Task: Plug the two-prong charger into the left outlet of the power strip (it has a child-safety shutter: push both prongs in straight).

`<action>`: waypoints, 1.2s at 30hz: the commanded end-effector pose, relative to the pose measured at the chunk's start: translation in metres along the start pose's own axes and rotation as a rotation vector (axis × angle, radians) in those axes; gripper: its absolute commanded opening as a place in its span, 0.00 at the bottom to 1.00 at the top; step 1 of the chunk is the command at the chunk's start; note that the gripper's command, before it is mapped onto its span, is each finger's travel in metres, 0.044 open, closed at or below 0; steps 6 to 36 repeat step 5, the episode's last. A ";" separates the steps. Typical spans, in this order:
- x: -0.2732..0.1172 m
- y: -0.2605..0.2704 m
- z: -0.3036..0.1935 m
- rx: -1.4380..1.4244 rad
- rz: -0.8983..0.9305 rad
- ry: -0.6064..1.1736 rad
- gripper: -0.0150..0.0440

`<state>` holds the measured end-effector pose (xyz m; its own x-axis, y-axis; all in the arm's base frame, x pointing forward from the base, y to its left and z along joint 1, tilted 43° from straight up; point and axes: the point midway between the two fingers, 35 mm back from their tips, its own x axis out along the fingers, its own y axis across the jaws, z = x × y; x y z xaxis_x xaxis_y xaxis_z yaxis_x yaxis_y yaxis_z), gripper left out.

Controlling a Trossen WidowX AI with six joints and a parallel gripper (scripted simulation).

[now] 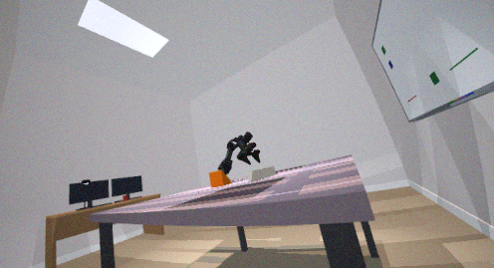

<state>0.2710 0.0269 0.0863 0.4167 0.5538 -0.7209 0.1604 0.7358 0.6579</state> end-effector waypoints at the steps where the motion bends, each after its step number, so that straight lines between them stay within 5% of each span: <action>1: 0.000 -0.001 0.000 0.004 -0.005 -0.002 1.00; 36: 0.000 -0.001 0.000 0.004 -0.005 -0.002 1.00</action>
